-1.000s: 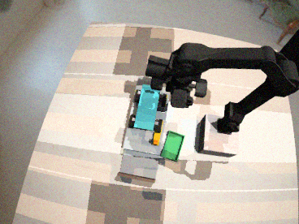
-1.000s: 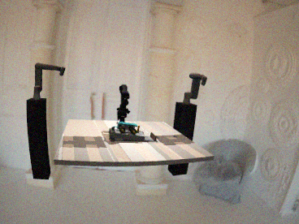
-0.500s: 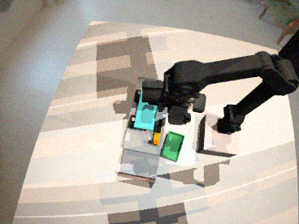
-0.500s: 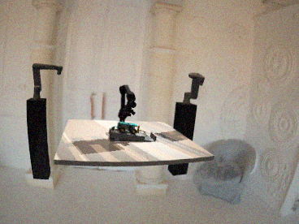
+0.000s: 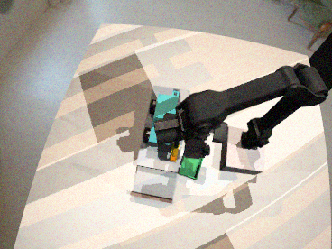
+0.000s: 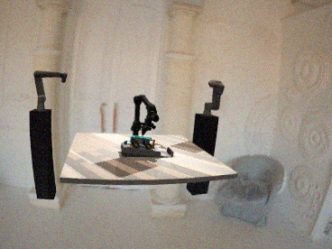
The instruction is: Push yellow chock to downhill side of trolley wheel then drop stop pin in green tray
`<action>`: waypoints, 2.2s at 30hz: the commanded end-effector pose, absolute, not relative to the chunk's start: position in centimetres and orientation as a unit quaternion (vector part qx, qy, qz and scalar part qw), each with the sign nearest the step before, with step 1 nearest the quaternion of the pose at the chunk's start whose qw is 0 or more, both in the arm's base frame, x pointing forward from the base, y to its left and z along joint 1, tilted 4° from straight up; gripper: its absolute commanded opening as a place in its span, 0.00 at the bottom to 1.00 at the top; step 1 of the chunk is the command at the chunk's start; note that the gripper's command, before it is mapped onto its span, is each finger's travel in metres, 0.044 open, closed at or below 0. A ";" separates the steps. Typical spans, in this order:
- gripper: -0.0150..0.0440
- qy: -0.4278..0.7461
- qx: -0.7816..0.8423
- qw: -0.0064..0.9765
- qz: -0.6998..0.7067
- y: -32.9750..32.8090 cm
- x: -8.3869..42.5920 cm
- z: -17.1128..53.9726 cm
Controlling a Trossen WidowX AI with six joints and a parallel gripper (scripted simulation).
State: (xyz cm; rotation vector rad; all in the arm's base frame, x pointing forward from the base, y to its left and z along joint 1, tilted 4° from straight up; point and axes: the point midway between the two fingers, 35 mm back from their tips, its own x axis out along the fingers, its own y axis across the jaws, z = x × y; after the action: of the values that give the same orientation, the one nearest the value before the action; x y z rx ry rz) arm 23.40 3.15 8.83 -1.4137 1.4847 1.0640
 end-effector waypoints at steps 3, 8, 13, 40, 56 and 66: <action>0.25 0.587 -0.559 0.406 0.422 5.6 23.3 8.3; 0.25 0.587 -0.558 0.406 0.423 7.5 23.1 7.9; 0.25 0.586 -0.558 0.407 0.423 9.4 23.0 7.6; 0.25 0.413 -0.635 0.283 0.588 10.3 22.9 7.4; 0.25 0.230 -0.674 0.159 0.684 9.9 22.9 7.4; 0.25 0.103 -0.688 0.078 0.714 9.7 23.0 7.5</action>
State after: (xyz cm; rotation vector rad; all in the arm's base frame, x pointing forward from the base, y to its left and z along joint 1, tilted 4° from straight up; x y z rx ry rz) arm 23.06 9.83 7.50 -2.0165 0.4387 2.0802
